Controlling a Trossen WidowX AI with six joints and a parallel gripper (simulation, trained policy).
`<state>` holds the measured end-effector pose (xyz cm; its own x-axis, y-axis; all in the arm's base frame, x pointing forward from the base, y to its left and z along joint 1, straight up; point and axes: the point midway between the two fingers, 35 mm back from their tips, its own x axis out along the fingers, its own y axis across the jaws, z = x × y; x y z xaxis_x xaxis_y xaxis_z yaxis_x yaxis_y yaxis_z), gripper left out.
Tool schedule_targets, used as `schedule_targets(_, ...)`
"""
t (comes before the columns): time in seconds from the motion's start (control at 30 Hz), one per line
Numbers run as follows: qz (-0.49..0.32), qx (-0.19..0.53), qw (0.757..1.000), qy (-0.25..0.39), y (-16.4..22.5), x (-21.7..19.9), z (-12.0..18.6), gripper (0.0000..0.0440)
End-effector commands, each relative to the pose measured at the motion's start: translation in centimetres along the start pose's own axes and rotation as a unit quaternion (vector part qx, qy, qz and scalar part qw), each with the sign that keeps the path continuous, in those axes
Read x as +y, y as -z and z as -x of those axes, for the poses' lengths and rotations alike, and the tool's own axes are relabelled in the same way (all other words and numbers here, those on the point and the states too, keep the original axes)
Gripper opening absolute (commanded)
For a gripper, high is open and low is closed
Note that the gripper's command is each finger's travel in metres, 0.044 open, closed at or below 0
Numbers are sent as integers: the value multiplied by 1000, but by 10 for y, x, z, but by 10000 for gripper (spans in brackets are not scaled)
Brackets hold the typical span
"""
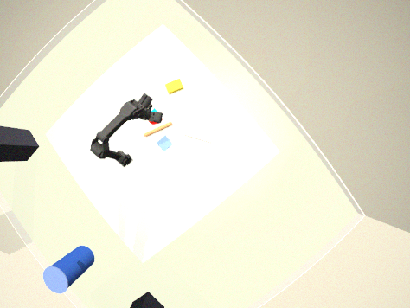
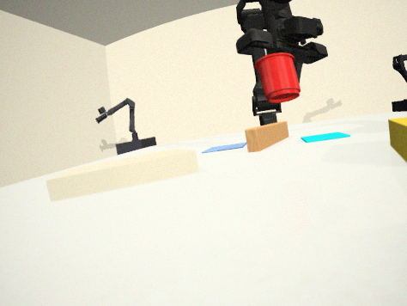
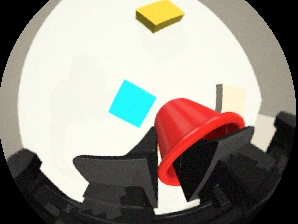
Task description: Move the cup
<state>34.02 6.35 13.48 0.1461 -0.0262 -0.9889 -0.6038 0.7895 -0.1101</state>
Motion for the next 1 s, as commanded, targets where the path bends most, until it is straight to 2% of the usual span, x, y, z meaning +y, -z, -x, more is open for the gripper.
schedule_targets(0.0, 4, -4, 1000, -3, -8, 8, -4, 0)
schedule_targets(0.4, 27, -13, 1000, -4, -31, 43, -21, 0)
schedule_targets(0.83, 28, -1, 1000, -2, -25, 65, -56, 1)
schedule_targets(0.97, 27, 3, 1000, -2, -21, 69, -64, 15)
